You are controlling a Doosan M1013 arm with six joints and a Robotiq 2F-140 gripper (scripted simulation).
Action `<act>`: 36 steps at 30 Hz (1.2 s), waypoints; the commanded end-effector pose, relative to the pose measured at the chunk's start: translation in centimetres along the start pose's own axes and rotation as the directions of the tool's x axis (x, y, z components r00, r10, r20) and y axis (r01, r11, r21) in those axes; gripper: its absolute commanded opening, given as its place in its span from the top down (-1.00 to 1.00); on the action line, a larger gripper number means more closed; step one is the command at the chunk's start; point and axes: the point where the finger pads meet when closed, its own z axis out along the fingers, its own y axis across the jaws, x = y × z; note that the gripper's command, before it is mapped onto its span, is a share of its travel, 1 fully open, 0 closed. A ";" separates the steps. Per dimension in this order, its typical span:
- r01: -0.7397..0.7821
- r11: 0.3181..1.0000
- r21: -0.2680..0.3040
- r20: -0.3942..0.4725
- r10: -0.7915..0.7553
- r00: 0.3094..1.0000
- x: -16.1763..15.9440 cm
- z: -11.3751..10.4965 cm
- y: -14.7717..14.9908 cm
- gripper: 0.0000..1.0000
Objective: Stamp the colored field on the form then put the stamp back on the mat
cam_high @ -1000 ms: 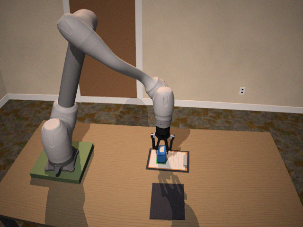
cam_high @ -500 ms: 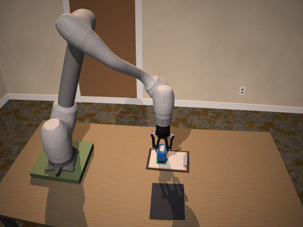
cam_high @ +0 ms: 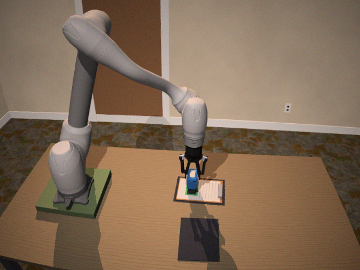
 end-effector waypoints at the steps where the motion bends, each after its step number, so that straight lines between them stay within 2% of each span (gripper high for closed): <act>1: 0.000 1.000 0.000 0.000 0.000 1.000 0.0 0.0 0.0 0.65; 9: 0.000 1.000 0.000 0.000 0.000 1.000 0.0 -0.2 0.0 0.65; 11: 0.000 1.000 0.000 0.000 0.000 1.000 0.0 -1.2 0.0 0.65; 13: 0.000 1.000 0.000 0.000 0.000 1.000 0.0 -1.2 0.0 0.65; 18: 0.000 1.000 0.000 0.000 0.000 1.000 0.0 -3.8 0.0 0.65; 26: 0.000 1.000 0.000 0.000 0.000 1.000 0.0 -3.8 0.0 0.65; 30: -0.005 1.000 0.000 0.000 0.005 1.000 -1.1 -3.8 0.5 0.65; 33: -0.030 1.000 0.000 -0.001 0.030 1.000 -6.7 -3.8 2.8 0.65; 36: -0.070 0.998 0.000 -0.001 0.070 0.998 -11.4 -3.8 3.8 0.65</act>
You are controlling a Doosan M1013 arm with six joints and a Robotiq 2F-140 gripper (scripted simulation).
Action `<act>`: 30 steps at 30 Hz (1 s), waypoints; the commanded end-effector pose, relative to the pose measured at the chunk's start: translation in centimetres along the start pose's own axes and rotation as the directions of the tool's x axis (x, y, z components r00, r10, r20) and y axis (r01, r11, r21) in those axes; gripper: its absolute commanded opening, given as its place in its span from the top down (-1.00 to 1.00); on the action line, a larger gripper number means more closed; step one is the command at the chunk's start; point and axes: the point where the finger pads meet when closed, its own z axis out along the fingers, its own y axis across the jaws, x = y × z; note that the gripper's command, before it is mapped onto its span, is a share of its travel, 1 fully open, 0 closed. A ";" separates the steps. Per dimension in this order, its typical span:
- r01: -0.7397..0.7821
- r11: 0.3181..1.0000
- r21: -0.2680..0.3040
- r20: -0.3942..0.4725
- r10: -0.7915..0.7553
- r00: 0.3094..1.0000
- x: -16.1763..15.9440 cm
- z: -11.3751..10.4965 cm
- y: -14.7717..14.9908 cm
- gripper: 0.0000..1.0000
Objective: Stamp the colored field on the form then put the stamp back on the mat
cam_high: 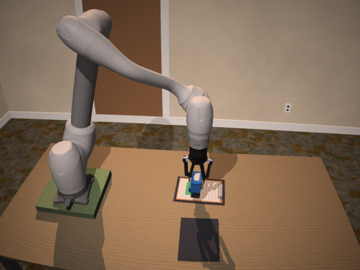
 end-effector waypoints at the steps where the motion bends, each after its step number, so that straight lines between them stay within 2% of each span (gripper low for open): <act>1: -0.050 0.999 0.001 -0.002 0.050 0.999 -6.7 0.0 1.9 0.65; 9: -0.092 0.996 0.001 -0.001 0.092 0.996 -20.1 0.1 3.7 0.65; 11: -0.092 0.996 0.001 -0.001 0.092 0.996 -20.1 0.1 3.7 0.65; 12: -0.092 0.996 0.001 -0.001 0.092 0.996 -24.2 0.1 4.4 0.65; 30: -0.092 0.996 0.001 -0.001 0.092 0.996 -24.7 0.2 4.7 0.65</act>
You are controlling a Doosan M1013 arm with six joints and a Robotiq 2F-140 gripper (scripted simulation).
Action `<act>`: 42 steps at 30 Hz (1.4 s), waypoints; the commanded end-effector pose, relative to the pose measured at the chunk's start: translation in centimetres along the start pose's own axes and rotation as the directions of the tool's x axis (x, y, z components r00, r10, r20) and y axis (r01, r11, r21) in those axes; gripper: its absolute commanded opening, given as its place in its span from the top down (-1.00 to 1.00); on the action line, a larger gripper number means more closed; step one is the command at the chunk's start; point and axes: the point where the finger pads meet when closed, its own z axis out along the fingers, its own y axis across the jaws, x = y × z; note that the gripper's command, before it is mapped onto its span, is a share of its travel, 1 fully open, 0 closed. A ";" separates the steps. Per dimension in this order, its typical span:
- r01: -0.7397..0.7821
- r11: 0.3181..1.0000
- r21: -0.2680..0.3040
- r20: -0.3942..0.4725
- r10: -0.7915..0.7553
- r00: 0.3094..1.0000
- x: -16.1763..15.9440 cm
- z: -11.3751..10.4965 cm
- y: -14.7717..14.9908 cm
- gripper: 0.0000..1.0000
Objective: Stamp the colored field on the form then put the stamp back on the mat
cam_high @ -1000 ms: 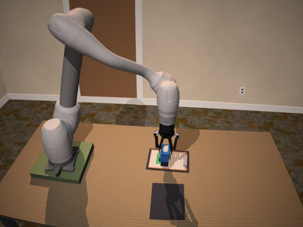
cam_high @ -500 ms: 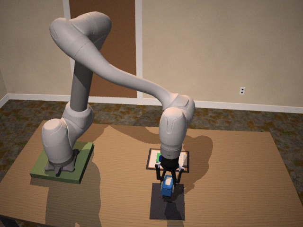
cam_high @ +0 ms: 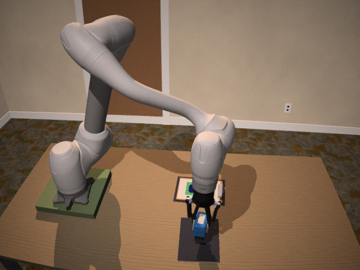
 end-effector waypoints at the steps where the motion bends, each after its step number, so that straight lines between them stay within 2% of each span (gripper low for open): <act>1: 0.000 1.000 0.000 0.000 0.000 1.000 0.0 0.0 0.0 0.65; 25: 0.000 1.000 0.000 0.000 0.000 1.000 0.5 0.1 -0.3 0.65; 32: 0.000 1.000 0.000 0.000 0.000 1.000 0.5 0.8 -0.3 0.65; 42: 0.000 1.000 0.000 0.000 0.000 1.000 0.5 3.1 -0.3 0.65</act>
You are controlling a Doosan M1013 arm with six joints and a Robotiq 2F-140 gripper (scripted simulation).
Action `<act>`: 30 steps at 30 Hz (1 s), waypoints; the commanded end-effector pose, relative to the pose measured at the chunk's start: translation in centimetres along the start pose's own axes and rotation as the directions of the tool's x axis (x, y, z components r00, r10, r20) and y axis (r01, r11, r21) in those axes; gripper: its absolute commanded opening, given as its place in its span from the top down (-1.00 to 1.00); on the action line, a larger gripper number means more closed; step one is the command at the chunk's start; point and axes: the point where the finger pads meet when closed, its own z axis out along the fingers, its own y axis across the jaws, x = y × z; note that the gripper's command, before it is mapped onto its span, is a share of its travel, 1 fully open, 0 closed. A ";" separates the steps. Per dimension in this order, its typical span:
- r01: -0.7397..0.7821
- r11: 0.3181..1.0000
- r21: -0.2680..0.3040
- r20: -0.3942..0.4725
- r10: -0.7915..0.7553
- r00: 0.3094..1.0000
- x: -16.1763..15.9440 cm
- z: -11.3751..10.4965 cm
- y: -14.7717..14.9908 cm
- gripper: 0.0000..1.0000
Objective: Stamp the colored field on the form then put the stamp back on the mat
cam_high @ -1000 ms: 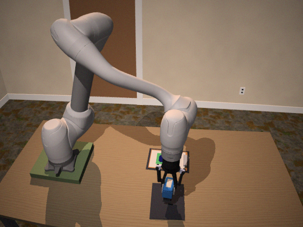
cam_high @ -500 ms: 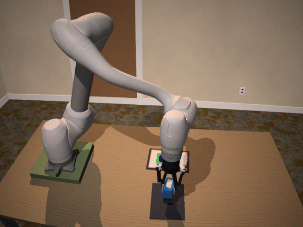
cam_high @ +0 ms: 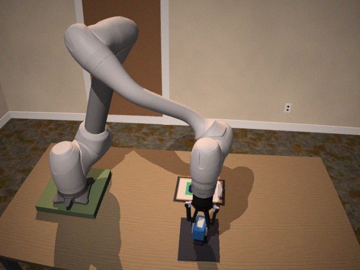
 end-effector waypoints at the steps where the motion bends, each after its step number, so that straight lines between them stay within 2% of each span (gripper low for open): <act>1: 0.000 1.000 0.000 0.000 0.000 1.000 0.0 0.4 0.0 0.65; 18: 0.000 1.000 0.000 0.000 0.000 1.000 0.0 1.1 0.0 0.65; 19: 0.000 1.000 0.000 0.000 0.000 1.000 0.0 1.1 0.0 -0.03; 30: 0.000 1.000 0.000 0.000 0.000 1.000 0.0 1.1 0.0 -0.03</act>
